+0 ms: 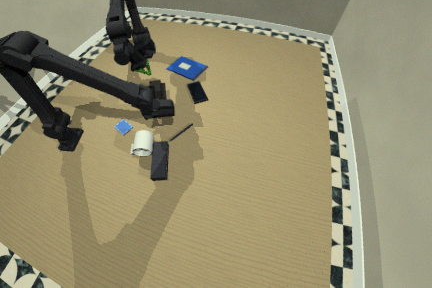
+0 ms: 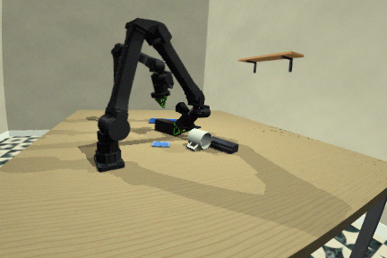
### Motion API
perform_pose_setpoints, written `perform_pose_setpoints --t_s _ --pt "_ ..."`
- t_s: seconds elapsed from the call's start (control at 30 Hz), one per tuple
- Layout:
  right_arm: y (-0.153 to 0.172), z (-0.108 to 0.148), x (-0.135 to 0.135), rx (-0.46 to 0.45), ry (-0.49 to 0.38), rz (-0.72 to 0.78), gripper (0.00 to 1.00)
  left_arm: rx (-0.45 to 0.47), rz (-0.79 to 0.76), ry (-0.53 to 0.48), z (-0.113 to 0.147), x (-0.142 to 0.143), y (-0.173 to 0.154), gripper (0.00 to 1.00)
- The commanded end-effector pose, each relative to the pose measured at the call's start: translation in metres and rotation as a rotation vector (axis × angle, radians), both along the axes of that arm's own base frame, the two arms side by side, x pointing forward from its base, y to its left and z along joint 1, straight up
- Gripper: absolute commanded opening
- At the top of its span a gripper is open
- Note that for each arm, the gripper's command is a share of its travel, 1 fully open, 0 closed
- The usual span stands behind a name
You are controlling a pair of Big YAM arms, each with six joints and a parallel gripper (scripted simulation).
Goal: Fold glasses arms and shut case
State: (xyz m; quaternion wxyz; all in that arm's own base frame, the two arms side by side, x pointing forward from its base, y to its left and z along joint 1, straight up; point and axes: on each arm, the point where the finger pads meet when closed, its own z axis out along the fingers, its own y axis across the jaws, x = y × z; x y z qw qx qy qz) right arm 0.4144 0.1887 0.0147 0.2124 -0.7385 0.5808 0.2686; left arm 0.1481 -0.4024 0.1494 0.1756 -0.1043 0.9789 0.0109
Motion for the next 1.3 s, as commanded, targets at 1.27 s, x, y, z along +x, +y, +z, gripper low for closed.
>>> perform_pose_setpoints --t_s 1.27 --pt "-0.004 0.006 0.012 -0.005 -0.020 -0.028 0.57 -0.342 -0.132 -0.253 0.100 0.215 0.047 0.00"
